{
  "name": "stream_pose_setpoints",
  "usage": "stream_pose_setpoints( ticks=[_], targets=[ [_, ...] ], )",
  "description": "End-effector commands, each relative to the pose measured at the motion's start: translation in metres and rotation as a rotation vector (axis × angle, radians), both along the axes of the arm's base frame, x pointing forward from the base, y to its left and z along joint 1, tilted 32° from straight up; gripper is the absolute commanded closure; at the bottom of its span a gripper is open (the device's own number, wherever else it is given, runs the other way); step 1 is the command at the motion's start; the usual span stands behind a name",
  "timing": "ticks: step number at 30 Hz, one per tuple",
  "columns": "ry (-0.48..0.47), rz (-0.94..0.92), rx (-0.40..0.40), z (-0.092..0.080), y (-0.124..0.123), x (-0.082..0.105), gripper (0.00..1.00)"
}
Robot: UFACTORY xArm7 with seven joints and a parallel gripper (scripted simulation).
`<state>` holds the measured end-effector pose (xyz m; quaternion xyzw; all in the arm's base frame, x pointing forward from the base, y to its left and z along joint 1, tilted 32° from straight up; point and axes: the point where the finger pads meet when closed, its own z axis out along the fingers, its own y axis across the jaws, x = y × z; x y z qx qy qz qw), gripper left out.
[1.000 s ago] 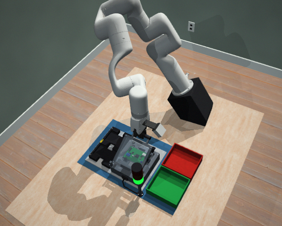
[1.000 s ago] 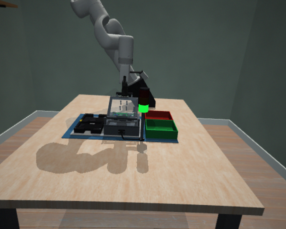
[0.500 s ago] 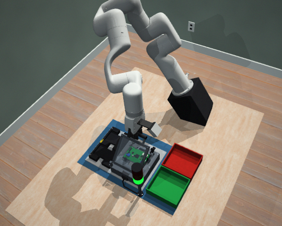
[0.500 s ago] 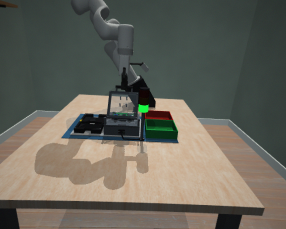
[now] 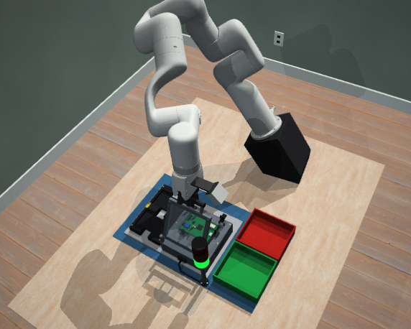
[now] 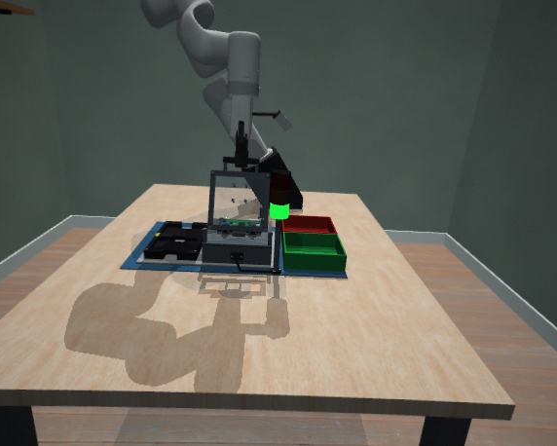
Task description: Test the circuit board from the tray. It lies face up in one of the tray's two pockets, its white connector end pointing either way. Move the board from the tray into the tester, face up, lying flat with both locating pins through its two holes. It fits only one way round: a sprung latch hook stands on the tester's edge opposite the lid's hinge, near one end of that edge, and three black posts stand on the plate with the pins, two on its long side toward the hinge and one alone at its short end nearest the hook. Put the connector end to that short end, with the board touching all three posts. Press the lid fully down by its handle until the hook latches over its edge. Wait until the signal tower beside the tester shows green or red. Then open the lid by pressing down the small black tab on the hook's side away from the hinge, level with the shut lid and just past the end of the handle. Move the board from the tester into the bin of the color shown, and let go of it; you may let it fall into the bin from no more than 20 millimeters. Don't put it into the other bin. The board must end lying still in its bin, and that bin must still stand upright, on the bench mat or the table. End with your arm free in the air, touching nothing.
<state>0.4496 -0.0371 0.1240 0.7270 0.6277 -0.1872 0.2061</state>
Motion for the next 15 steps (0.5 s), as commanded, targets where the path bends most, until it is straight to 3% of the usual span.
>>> stream_pose_setpoints(
  ticks=[1,15],
  targets=[
    [-0.001,0.0,0.0,0.008,0.002,0.017,1.0],
    [-0.001,0.0,0.0,0.018,0.003,0.051,1.0]
  ],
)
